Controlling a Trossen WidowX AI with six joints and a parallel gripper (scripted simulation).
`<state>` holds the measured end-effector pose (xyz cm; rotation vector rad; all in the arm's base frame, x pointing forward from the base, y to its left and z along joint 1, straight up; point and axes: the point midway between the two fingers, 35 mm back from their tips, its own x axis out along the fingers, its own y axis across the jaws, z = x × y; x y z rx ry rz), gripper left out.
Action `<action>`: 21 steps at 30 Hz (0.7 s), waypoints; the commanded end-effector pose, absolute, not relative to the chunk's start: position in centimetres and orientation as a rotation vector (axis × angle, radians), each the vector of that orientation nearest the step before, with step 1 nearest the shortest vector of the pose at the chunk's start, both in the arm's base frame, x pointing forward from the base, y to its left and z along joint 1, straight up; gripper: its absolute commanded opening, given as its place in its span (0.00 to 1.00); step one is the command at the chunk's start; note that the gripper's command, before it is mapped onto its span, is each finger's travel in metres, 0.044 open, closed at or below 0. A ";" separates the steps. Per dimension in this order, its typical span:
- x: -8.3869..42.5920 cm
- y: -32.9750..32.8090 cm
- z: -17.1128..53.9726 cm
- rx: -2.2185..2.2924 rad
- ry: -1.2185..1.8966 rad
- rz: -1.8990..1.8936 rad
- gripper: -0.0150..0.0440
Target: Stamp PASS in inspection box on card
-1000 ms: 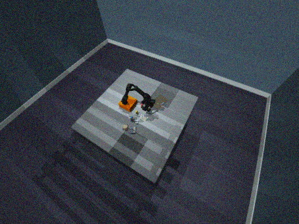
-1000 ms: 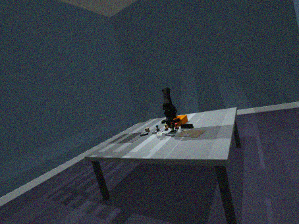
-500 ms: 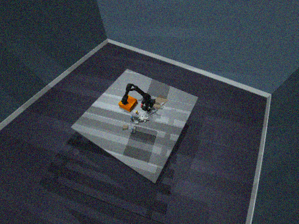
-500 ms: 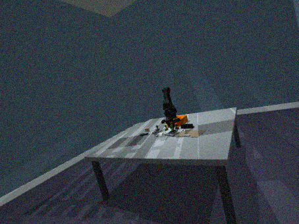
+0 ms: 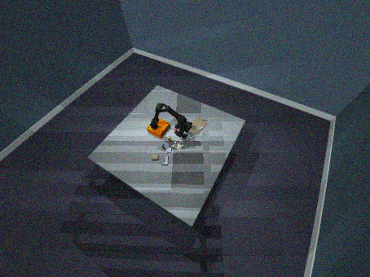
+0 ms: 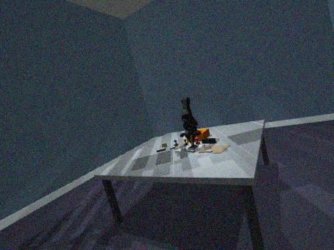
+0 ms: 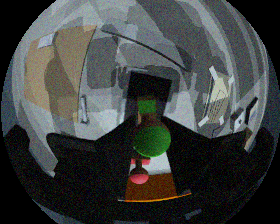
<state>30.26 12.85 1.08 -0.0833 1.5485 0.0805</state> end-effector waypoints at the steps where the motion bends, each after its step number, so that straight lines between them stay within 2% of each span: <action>1: 30.4 12.8 1.8 -0.086 1.542 0.078 0.25; 21: 30.4 12.8 5.0 -0.086 1.542 0.078 0.25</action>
